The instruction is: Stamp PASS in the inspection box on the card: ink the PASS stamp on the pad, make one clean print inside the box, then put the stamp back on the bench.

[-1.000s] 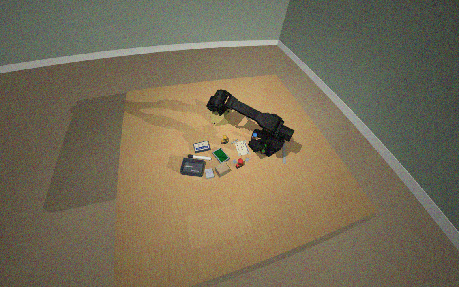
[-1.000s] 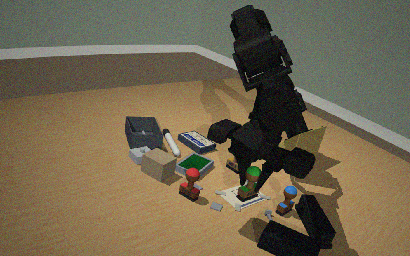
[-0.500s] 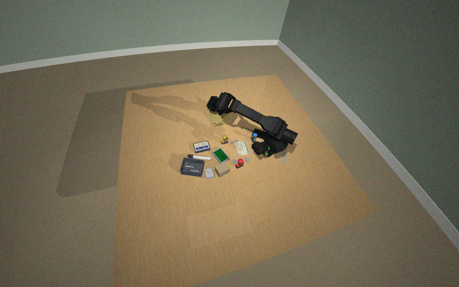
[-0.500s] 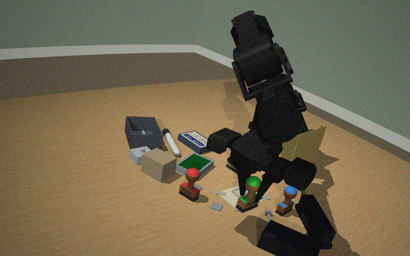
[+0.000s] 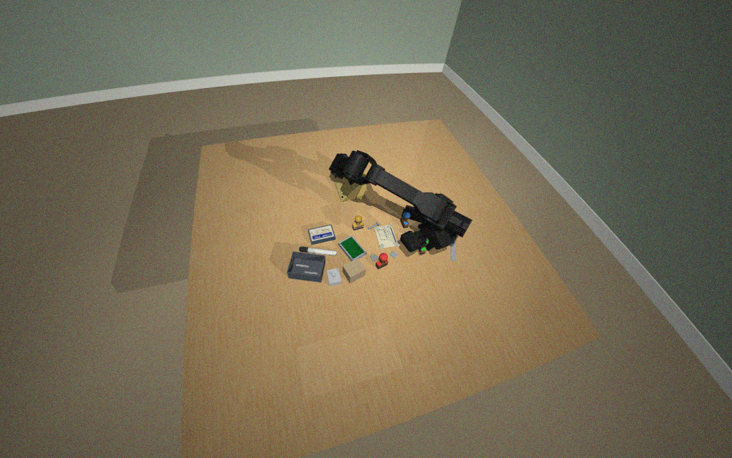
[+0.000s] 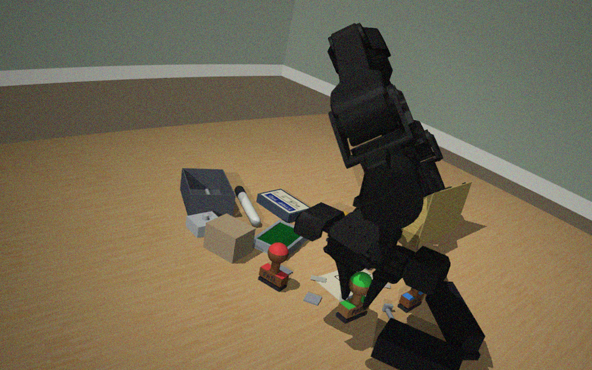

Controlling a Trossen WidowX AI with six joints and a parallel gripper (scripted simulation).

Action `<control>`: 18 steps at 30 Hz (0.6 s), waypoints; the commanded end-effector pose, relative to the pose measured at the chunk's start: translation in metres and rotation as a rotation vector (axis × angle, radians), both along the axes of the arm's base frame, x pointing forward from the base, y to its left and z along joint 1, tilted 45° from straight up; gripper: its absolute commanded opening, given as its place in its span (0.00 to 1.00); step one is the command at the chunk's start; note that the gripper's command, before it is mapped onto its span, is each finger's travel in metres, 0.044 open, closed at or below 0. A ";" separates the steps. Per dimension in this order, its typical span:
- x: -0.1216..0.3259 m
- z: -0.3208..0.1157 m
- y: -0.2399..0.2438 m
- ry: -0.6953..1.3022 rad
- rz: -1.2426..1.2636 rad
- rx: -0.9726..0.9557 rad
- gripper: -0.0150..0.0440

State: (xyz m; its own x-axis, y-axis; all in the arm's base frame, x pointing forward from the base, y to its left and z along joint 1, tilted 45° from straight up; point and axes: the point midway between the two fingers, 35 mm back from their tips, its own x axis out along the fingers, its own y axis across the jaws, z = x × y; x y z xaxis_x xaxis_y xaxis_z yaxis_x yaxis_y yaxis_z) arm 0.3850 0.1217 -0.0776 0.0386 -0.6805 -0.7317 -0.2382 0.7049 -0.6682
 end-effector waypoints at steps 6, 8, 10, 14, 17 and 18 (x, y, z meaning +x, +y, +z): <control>-0.001 -0.012 -0.013 0.007 0.003 -0.007 0.25; -0.001 -0.014 -0.016 0.007 0.002 -0.007 0.25; -0.001 -0.017 -0.018 0.007 0.002 -0.007 0.25; -0.001 -0.021 -0.023 0.006 0.002 -0.008 0.25; -0.002 -0.024 -0.026 0.006 0.002 -0.008 0.25; -0.002 -0.026 -0.028 0.006 0.002 -0.008 0.25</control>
State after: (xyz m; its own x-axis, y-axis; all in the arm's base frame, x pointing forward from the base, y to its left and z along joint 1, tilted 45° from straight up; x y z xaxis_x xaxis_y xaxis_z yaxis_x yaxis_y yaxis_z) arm 0.3850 0.1006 -0.0982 0.0389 -0.6820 -0.7304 -0.2379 0.7036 -0.6696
